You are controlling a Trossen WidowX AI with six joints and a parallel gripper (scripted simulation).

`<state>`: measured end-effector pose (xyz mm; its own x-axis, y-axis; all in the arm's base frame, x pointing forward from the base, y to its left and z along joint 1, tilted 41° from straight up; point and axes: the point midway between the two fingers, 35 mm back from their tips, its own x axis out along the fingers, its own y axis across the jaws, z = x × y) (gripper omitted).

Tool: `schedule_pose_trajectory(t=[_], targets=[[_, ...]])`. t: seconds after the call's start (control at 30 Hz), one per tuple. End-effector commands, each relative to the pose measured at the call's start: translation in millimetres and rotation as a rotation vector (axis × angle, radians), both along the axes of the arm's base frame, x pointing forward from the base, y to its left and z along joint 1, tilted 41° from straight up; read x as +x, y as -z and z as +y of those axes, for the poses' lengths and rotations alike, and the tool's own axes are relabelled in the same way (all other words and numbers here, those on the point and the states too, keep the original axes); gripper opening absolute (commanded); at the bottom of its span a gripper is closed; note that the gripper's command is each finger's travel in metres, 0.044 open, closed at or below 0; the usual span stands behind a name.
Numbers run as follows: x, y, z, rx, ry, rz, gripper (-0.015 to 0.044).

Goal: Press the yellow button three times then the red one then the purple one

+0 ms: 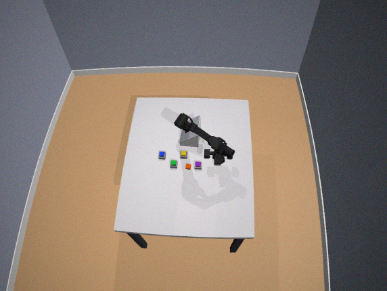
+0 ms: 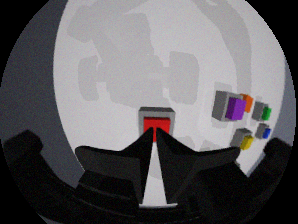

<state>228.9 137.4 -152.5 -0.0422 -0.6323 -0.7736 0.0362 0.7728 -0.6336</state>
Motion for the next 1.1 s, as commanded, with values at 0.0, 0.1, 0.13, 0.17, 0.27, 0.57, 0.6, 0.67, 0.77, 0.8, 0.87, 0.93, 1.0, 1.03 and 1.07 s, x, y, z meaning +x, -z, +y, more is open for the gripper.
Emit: schedule_pose_trajectory(t=[0.0, 0.1, 0.13, 0.17, 0.27, 0.57, 0.6, 0.67, 0.77, 0.8, 0.87, 0.93, 1.0, 1.03, 1.07], targets=[[-1.5, 0.1, -3.0, -0.009, -0.005, 0.005, 0.002], [-1.5, 0.1, -3.0, -0.009, -0.005, 0.005, 0.002], [-1.5, 0.1, -3.0, -0.009, -0.005, 0.005, 0.002], [-1.5, 0.1, -3.0, -0.009, -0.005, 0.005, 0.002], [0.0, -3.0, 2.2, -0.001, -0.001, 0.001, 0.002], [1.9, -41.5, 33.9, -0.007, -0.005, 0.006, 0.002], [2.6, -54.0, 44.4, -0.006, -0.005, 0.006, 0.002], [2.4, -70.3, 57.0, -0.006, -0.005, 0.007, 0.002], [2.3, -72.4, 58.5, -0.006, -0.005, 0.007, 0.002], [2.3, -72.4, 58.5, -0.006, -0.005, 0.007, 0.002], [6.9, -79.6, 51.3, -0.005, -0.006, 0.007, 0.002], [18.1, -99.5, 29.5, -0.004, -0.007, 0.007, 0.002], [27.4, -120.9, 3.2, -0.006, -0.007, 0.006, 0.002], [30.6, -131.2, -10.5, -0.009, -0.007, 0.006, 0.002], [32.9, -141.1, -24.3, -0.012, -0.006, 0.006, 0.002]])
